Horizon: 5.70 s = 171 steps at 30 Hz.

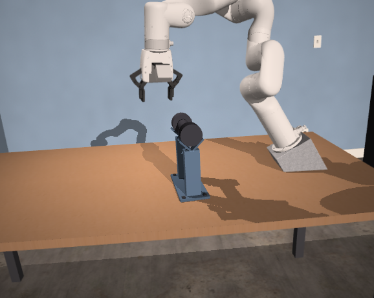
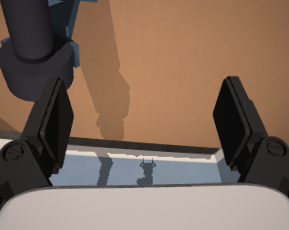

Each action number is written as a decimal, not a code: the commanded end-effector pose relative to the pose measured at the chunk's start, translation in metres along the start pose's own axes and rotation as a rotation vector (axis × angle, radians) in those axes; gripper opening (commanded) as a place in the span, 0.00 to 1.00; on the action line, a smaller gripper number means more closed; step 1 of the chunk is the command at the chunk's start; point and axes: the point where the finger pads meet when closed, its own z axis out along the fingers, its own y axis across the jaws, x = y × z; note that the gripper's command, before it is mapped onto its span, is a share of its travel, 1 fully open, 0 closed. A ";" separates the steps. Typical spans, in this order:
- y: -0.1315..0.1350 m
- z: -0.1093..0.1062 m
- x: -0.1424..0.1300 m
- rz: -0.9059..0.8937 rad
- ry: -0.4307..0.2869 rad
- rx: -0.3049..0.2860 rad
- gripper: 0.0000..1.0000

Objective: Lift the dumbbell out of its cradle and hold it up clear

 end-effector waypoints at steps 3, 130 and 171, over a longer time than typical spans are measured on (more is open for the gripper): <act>-0.053 -0.001 0.009 0.086 0.062 0.023 1.00; -0.094 0.058 0.022 0.151 0.106 0.060 0.00; -0.092 -0.003 0.015 0.151 0.106 0.059 0.00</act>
